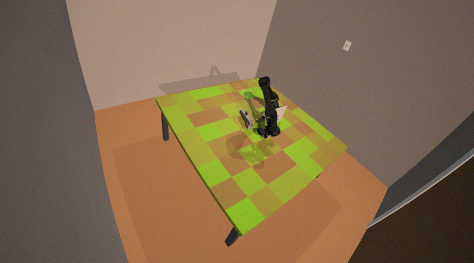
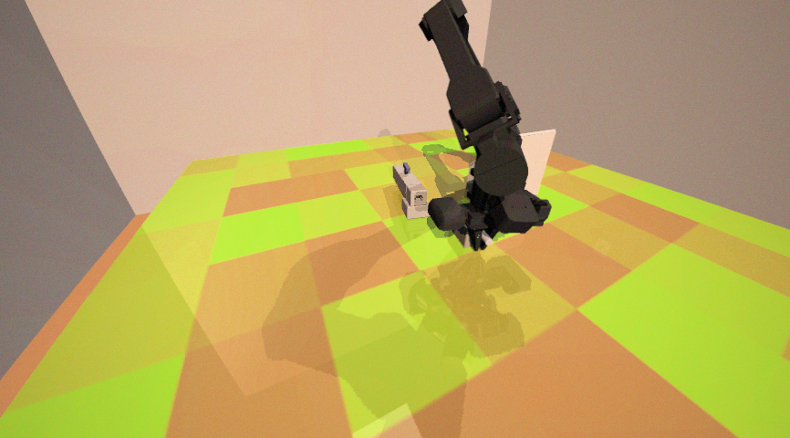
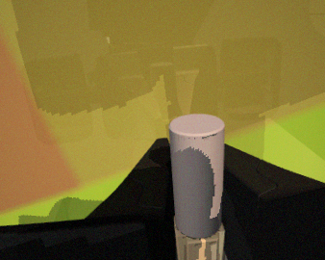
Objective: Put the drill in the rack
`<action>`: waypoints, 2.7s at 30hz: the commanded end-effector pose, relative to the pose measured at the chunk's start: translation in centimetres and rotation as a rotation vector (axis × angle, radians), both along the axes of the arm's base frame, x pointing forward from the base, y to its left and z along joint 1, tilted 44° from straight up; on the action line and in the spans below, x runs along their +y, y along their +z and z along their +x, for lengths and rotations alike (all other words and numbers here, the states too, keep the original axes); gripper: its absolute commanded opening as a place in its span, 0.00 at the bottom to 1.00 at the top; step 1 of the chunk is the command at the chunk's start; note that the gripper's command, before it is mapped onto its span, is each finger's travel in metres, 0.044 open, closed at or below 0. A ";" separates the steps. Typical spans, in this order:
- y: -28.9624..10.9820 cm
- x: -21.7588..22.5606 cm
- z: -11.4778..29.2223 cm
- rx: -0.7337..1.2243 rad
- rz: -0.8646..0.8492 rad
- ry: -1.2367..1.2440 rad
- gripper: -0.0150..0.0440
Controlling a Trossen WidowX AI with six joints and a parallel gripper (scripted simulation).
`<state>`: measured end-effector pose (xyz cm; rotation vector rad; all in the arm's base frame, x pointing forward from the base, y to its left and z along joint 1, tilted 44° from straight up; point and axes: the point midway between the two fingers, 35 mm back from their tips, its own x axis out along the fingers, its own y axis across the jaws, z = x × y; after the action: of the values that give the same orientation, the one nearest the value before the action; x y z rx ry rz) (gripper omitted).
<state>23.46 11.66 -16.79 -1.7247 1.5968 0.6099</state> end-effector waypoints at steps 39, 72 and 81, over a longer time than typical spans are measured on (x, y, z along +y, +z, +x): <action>0.0 0.0 0.0 0.000 0.000 0.000 0.74; 5.6 4.9 -1.0 -0.010 0.010 -0.050 1.00; 8.1 2.8 3.5 -0.101 0.188 -0.313 1.00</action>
<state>25.23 15.52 -9.87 -1.4190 1.6459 0.5085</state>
